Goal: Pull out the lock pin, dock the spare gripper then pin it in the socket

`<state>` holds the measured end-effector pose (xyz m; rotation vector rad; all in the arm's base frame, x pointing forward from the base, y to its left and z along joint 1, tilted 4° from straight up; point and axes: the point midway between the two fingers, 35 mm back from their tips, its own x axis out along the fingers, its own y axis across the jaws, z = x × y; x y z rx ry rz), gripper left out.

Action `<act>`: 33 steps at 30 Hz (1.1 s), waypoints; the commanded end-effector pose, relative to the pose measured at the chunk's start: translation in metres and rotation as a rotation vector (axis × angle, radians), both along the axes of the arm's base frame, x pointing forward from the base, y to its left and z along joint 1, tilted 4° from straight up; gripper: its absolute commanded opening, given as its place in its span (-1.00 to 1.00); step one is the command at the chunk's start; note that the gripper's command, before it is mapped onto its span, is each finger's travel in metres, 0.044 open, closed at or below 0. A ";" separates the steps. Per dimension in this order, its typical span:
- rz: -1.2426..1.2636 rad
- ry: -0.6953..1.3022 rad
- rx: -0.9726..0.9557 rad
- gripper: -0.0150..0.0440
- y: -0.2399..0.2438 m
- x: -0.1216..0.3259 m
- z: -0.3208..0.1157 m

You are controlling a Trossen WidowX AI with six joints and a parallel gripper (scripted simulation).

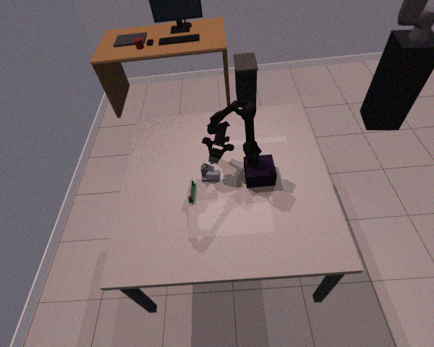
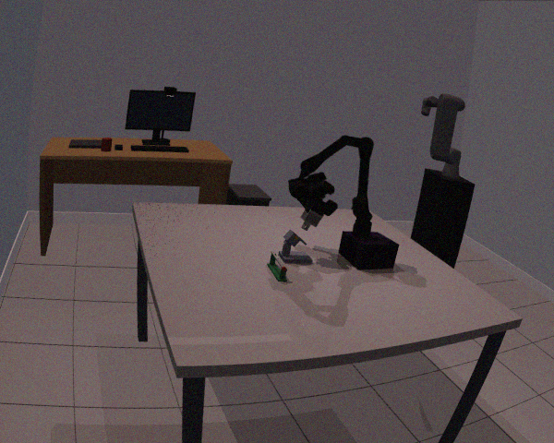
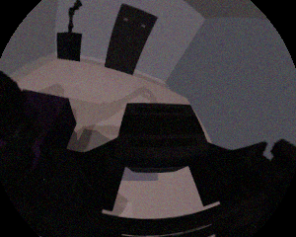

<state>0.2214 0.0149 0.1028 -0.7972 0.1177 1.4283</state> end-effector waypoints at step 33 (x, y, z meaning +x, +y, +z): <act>0.064 -0.210 -0.008 -0.49 0.009 0.014 -0.018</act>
